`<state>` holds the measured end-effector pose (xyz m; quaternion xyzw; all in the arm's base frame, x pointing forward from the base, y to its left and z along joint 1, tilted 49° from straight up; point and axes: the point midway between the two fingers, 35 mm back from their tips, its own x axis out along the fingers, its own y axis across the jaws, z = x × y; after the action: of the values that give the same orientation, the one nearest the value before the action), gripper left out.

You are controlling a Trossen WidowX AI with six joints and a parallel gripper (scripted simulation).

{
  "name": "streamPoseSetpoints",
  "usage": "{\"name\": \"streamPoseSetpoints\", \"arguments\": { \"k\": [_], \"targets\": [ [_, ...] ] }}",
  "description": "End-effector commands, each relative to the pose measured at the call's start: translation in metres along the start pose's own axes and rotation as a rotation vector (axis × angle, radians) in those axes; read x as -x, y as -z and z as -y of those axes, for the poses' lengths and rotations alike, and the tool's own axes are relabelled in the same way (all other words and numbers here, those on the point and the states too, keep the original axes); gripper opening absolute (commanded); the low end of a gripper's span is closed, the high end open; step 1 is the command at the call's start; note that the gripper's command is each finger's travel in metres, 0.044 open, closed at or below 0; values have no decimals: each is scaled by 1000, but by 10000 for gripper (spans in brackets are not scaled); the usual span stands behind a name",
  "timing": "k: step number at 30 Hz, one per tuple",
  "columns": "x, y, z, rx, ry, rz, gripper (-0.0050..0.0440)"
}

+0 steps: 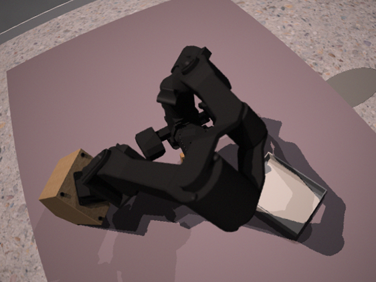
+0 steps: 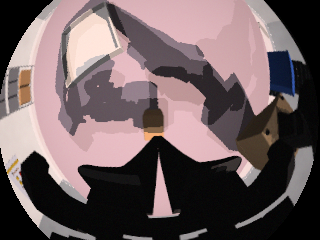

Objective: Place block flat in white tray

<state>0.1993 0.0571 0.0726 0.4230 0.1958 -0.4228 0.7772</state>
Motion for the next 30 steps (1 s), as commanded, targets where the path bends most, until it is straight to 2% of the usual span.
{"name": "streamPoseSetpoints", "arguments": {
  "k": [1, 17, 18, 30],
  "targets": [
    [1, 0, -3, -5, -9, -3, 0],
    [1, 0, -3, -5, -9, -3, 0],
    [1, 0, -3, -5, -9, -3, 223],
    [1, 0, -3, -5, -9, -3, 223]
  ]
}}
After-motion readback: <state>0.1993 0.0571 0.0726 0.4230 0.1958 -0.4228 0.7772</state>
